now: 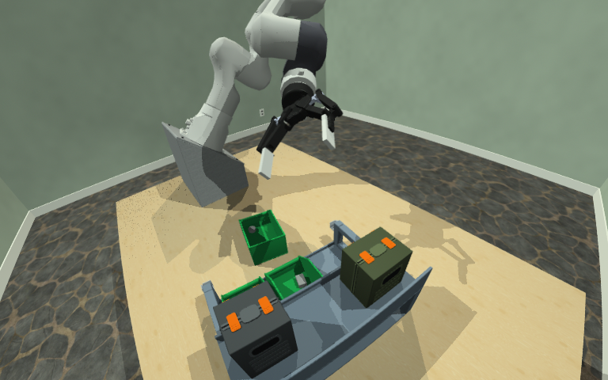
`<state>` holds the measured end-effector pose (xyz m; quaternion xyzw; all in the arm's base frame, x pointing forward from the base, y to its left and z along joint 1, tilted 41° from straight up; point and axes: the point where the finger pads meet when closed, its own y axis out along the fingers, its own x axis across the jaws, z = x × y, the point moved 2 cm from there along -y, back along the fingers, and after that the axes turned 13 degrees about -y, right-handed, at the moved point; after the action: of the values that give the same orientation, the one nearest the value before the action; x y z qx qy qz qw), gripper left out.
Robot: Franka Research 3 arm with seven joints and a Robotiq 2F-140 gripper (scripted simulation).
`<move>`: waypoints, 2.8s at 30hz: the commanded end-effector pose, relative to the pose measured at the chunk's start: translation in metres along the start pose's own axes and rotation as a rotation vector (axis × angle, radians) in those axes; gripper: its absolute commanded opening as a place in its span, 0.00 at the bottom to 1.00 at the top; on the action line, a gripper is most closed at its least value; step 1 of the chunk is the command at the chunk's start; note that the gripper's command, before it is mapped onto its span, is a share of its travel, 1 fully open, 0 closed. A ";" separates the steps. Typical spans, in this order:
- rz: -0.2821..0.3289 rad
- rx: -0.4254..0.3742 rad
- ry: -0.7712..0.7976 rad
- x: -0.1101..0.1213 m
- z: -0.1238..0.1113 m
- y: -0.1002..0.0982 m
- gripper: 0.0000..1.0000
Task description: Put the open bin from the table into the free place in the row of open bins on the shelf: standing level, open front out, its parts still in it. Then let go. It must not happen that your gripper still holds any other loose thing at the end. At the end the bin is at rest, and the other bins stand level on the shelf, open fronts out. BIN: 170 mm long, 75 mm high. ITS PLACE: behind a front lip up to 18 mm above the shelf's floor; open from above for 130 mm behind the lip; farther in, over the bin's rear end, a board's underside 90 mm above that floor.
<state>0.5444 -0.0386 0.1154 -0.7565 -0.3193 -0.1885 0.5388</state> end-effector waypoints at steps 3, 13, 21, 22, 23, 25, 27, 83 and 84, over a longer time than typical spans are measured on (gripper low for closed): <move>0.118 0.088 0.200 -0.033 0.013 0.010 1.00; 0.173 0.114 0.276 -0.047 0.017 0.014 1.00; 0.232 0.139 0.358 -0.062 0.022 0.018 1.00; 0.232 0.139 0.358 -0.062 0.022 0.018 1.00; 0.232 0.139 0.358 -0.062 0.022 0.018 1.00; 0.232 0.139 0.358 -0.062 0.022 0.018 1.00; 0.232 0.139 0.358 -0.062 0.022 0.018 1.00; 0.361 0.187 0.538 -0.091 0.032 0.023 1.00; 0.361 0.187 0.538 -0.091 0.032 0.023 1.00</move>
<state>0.4924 -0.0411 0.0312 -0.6723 -0.0428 -0.2551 0.6936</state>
